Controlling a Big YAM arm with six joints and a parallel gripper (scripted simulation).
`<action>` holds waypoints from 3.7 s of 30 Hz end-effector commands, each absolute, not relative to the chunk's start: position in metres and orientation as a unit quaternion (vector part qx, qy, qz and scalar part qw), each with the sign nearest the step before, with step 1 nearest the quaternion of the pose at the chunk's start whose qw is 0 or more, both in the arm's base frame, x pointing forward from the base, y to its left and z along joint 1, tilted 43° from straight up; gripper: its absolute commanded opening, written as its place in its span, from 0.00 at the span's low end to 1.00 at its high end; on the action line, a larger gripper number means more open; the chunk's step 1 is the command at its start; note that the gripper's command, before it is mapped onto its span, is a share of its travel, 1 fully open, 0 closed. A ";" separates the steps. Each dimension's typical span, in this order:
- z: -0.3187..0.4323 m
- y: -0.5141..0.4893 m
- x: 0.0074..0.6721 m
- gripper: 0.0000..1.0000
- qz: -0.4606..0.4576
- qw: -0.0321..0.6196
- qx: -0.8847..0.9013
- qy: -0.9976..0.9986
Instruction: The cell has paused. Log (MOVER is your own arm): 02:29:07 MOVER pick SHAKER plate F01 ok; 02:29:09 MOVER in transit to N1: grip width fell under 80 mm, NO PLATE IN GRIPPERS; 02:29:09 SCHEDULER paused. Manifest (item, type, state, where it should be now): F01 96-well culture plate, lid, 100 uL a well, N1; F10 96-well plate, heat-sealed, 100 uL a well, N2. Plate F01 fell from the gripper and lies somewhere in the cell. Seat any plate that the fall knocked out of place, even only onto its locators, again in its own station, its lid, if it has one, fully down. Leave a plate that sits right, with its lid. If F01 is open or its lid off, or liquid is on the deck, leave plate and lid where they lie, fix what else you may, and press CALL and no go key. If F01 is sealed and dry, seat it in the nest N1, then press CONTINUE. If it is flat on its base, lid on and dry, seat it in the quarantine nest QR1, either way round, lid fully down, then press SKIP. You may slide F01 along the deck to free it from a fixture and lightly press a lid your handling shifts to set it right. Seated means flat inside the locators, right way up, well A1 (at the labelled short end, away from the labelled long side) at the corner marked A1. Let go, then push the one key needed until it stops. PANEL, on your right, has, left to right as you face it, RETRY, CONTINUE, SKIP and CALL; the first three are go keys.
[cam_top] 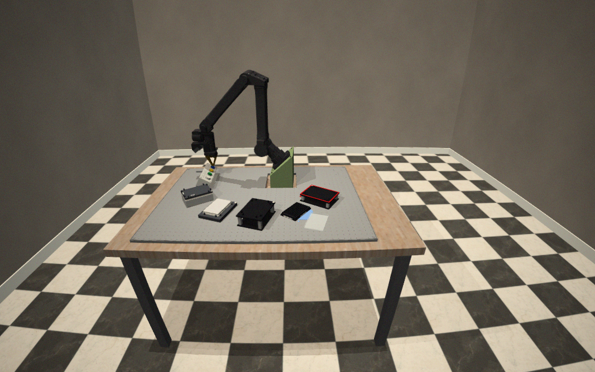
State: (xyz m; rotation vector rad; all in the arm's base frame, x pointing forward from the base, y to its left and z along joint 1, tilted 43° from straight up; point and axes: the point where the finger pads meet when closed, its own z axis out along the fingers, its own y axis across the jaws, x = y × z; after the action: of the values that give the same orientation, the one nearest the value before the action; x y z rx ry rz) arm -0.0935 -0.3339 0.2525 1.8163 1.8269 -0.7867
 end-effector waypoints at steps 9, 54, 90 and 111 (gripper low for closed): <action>0.257 -0.342 -0.094 0.00 -0.293 0.229 0.657 0.655; 0.253 -0.345 -0.094 0.00 -0.291 0.229 0.657 0.656; 0.301 -0.323 -0.096 0.00 -0.316 0.233 0.648 0.653; 0.324 -0.295 -0.092 0.00 -0.313 0.231 0.649 0.654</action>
State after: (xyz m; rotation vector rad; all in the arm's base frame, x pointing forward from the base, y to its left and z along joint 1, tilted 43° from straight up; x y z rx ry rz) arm -0.0895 -0.2992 0.2973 1.8180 1.8056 -0.8018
